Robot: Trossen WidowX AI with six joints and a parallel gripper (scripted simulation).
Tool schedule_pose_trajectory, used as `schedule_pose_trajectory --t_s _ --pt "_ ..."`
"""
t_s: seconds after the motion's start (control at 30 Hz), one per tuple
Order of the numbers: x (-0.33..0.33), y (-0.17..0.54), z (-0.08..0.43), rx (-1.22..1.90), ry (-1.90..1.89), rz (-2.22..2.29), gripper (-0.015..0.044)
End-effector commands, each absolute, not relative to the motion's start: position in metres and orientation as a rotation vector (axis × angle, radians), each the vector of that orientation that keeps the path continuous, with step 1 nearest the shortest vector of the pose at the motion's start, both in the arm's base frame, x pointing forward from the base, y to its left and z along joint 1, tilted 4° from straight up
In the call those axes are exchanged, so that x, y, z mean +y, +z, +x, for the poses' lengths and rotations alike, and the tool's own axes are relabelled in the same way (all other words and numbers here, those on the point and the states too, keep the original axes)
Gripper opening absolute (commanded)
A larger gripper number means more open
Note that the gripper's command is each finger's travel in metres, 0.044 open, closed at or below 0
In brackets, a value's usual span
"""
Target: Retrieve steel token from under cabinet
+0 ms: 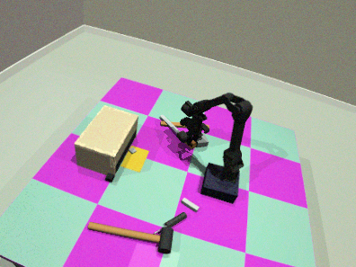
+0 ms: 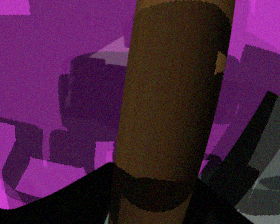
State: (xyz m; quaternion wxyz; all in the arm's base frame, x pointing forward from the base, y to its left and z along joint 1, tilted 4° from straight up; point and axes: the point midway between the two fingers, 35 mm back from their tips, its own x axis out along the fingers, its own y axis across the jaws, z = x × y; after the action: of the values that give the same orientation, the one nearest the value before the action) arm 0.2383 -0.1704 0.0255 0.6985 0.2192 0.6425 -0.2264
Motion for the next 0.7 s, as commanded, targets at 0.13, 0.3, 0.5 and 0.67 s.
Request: schedule_pose_trajectory --t_s 0.13,0.3,0.5,0.67 --pt "-0.185 0.030 0.241 1.418 -0.504 0.483 0.0000" --pt "-0.192 0.030 0.242 1.417 -0.504 0.483 0.0000" --pt "-0.200 0.030 0.242 1.417 -0.505 0.482 0.0000" --pt "-0.206 0.031 0.242 1.417 -0.505 0.482 0.0000"
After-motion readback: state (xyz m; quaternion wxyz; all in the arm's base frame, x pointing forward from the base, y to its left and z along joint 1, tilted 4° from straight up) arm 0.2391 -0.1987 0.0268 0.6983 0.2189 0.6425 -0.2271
